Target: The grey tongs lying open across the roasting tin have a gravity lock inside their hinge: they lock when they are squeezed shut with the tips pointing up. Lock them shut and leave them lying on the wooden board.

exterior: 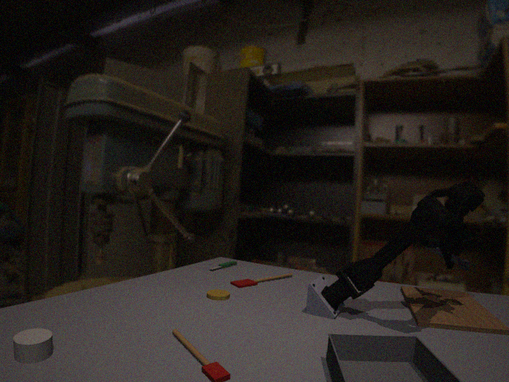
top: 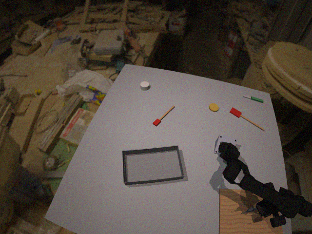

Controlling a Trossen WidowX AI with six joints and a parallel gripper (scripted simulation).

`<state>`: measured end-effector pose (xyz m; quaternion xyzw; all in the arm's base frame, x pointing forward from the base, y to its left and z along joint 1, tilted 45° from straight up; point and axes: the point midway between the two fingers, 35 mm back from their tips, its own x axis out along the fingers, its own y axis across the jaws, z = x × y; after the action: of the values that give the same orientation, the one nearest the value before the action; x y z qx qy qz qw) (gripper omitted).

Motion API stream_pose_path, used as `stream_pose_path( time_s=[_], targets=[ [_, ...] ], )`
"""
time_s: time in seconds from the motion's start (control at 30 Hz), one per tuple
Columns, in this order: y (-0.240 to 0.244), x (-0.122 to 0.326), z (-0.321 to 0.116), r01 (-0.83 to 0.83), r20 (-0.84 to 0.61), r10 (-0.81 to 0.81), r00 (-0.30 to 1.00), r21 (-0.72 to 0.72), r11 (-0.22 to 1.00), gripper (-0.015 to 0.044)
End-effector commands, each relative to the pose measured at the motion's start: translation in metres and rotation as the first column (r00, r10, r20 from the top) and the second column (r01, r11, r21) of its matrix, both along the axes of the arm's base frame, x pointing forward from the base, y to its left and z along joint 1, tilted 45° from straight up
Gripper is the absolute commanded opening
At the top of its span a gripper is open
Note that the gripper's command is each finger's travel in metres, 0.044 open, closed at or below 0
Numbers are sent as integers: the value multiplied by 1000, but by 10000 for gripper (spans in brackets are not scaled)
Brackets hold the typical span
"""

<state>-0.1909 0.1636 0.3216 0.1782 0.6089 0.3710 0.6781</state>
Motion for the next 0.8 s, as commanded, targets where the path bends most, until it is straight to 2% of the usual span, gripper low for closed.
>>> stream_pose_path(
  time_s=[0.0,0.77],
  targets=[
    [-1,-1,1,3,-1,-3,1000,12,1000,-150],
    [20,-3,-19,11,28,-11,1000,2,1000,-150]
  ],
)
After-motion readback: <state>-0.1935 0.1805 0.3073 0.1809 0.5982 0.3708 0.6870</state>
